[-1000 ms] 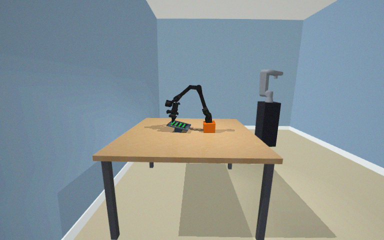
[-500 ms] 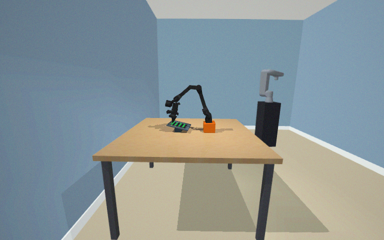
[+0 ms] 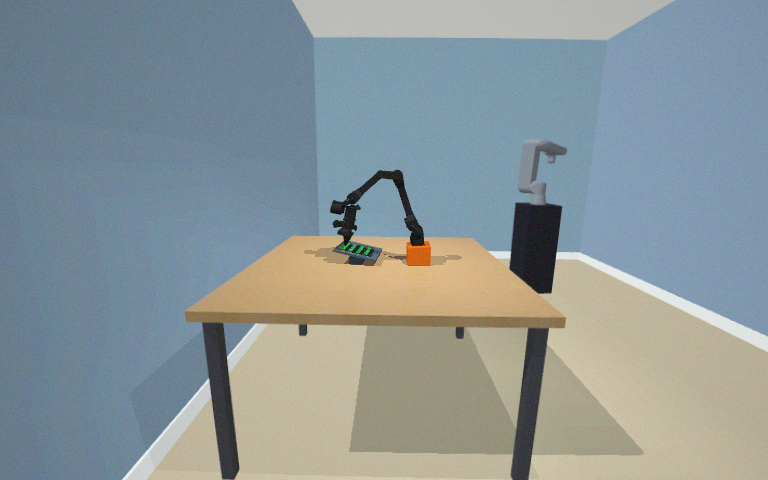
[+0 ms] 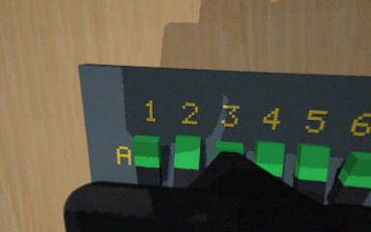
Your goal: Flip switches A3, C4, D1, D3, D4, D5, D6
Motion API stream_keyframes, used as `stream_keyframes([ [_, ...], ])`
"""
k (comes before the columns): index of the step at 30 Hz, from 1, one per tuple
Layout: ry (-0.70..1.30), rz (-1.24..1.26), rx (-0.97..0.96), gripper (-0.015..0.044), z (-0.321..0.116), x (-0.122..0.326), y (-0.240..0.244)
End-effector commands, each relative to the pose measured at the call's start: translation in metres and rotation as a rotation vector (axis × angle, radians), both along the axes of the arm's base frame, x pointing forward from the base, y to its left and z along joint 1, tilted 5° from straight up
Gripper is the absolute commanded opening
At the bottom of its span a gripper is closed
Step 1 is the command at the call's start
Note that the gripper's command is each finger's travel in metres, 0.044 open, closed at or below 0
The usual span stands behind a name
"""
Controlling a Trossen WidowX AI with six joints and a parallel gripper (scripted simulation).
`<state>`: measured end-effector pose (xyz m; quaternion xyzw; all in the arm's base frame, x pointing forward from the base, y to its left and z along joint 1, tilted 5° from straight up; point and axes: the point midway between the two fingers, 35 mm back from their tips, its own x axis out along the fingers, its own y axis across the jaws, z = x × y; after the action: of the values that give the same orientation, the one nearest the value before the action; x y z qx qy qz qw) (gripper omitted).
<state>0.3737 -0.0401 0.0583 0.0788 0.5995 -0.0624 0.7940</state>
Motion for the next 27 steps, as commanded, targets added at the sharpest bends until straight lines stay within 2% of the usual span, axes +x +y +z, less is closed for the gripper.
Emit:
stream_keyframes([
  [1,0.001,-0.005,-0.001,0.0000,-0.0016,-0.0003,-0.0002],
  [27,0.001,-0.005,-0.001,0.0000,-0.0049,0.0007,-0.0003],
])
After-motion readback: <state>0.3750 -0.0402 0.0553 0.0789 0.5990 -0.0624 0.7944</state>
